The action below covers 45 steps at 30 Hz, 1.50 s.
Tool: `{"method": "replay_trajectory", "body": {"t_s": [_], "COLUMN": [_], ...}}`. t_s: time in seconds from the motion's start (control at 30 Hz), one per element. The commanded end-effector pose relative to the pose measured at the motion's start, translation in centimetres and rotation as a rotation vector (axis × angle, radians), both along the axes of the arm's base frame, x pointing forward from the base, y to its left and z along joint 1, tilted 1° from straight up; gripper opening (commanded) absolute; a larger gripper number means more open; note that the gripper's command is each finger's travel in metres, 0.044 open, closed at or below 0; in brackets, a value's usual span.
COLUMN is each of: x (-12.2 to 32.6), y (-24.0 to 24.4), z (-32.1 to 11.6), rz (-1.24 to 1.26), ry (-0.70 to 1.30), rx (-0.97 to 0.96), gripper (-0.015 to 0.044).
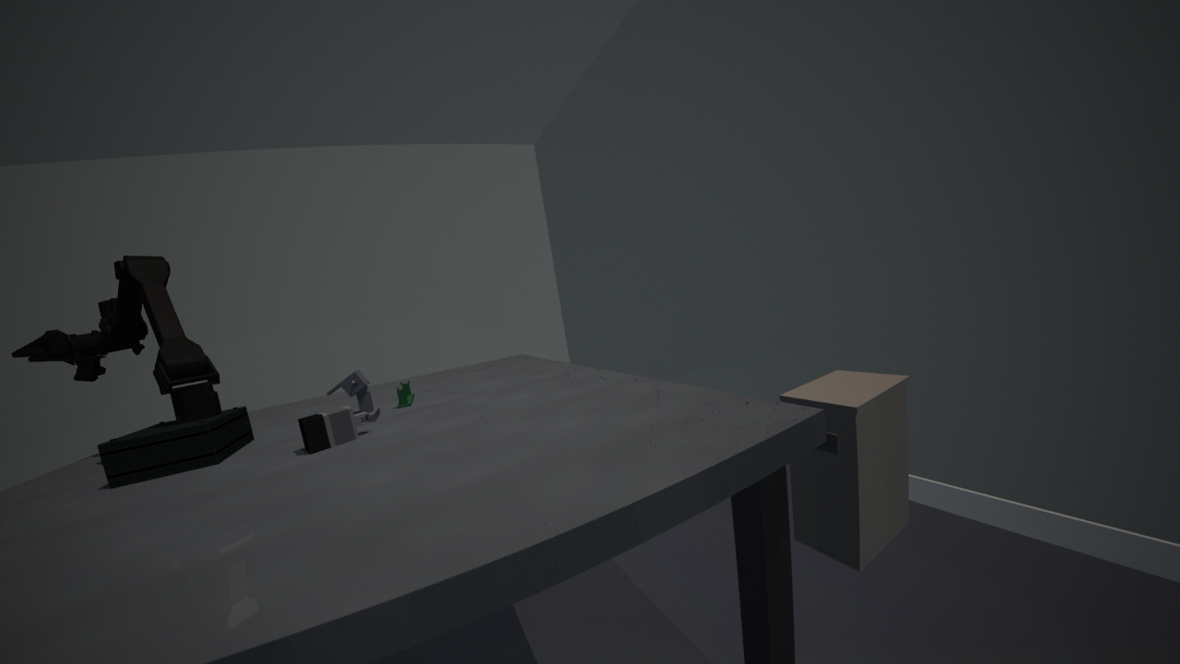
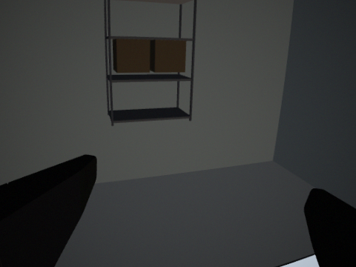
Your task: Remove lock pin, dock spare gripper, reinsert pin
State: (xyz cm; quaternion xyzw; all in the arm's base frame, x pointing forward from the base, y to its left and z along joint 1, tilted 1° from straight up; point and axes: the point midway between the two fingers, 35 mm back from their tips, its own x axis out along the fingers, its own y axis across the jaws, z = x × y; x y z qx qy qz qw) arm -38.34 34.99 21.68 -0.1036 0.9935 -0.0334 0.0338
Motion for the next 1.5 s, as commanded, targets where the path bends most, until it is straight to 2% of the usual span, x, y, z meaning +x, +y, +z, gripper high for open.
{"method": "replay_trajectory", "body": {"t_s": [0.0, 0.1, 0.43, 0.73, 1.07, 1.27, 1.47], "x": [0.2, 3.1, 18.5, 34.0, 50.2, 58.3, 64.6], "y": [0.2, 3.4, 13.1, 15.6, 11.4, 5.9, -1.3], "z": [0.0, -0.2, -1.9, -3.8, -5.9, -7.0, -7.9], "rz": [-0.008, -0.116, -0.484, -0.596, -0.433, -0.197, 0.104], "ry": [0.000, -0.010, -0.246, -0.648, -1.144, -1.386, -1.527], "rx": [0.009, 0.130, 0.644, 1.004, 1.227, 1.265, 1.246], "gripper": [0.0374, 0.0300, 0.0300, 0.0300, 0.0300, 0.0300, 0.0300]}}
